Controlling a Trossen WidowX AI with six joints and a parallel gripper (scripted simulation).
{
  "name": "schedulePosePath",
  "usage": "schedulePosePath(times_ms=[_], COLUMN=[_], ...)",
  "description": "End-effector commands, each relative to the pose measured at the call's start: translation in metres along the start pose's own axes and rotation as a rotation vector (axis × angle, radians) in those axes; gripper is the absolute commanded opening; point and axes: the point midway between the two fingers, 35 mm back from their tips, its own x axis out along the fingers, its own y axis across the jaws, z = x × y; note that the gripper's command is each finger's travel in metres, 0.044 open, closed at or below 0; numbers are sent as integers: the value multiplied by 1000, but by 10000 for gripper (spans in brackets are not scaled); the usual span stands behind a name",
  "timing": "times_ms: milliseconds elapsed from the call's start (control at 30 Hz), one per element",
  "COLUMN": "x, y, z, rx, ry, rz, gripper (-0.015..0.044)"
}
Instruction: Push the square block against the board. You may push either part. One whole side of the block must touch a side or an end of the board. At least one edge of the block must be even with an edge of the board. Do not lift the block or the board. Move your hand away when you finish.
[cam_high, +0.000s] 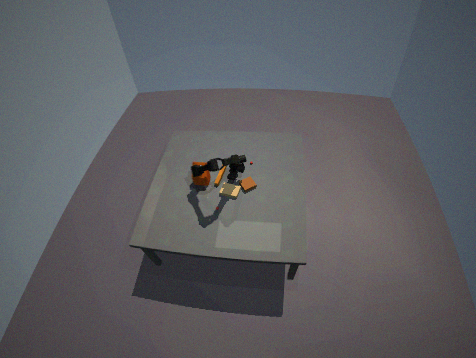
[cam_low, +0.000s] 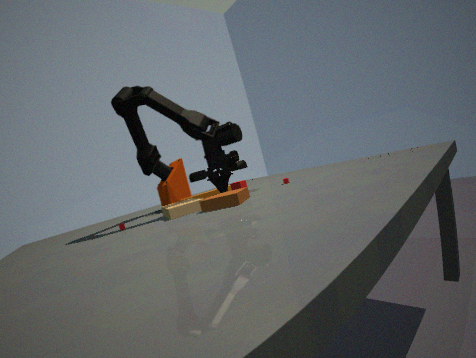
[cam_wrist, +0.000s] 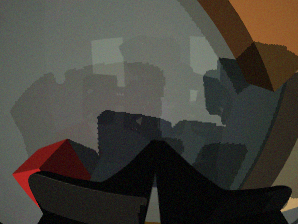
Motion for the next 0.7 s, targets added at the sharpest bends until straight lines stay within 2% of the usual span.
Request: schedulePosePath(times_ms=[0, 467, 667], x=[1, 1, -54], y=[0, -1, 0], z=[7, 30, 25], rx=[-4, -3, -3], ry=[1, 0, 0], rz=[-4, -6, -3], gripper=[0, 0, 0])
